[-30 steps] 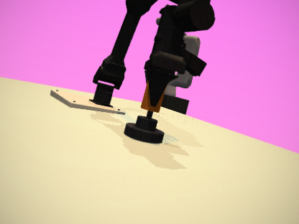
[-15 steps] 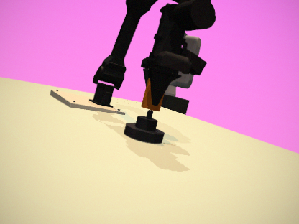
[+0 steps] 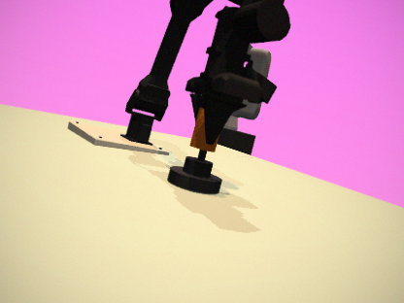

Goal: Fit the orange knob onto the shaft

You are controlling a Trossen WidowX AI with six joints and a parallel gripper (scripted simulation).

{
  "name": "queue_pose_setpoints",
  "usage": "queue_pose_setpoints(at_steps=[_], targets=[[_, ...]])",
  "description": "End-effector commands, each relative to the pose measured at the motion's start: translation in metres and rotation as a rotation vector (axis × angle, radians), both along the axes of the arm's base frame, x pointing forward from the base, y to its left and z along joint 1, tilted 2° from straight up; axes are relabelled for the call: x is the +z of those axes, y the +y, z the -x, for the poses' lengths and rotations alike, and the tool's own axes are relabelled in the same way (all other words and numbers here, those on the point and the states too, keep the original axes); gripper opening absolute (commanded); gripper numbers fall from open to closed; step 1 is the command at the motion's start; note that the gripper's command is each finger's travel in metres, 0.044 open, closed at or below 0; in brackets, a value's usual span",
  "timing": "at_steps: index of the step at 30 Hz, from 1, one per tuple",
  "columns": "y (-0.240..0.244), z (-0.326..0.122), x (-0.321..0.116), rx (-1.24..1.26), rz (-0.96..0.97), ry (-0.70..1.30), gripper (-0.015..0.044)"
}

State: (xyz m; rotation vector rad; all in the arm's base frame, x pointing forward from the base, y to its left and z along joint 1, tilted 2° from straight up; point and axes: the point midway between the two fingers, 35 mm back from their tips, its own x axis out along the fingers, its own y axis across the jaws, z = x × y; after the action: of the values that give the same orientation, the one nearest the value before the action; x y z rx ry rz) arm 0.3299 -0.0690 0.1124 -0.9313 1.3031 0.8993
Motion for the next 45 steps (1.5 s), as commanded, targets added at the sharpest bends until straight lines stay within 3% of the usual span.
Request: queue_pose_setpoints(at_steps=[1, 25, 32, 45], targets=[[0.0014, 0.0008, -0.0013, 0.006, -0.004, -0.003, 0.0], [0.0004, -0.0017, 0.004, 0.006, -0.004, -0.004, 0.0], [0.0, -0.002, 0.0034, 0.204, 0.009, -0.008, 0.0], [0.0012, 0.0016, 0.0002, 0.215, 0.009, -0.008, 0.0]])
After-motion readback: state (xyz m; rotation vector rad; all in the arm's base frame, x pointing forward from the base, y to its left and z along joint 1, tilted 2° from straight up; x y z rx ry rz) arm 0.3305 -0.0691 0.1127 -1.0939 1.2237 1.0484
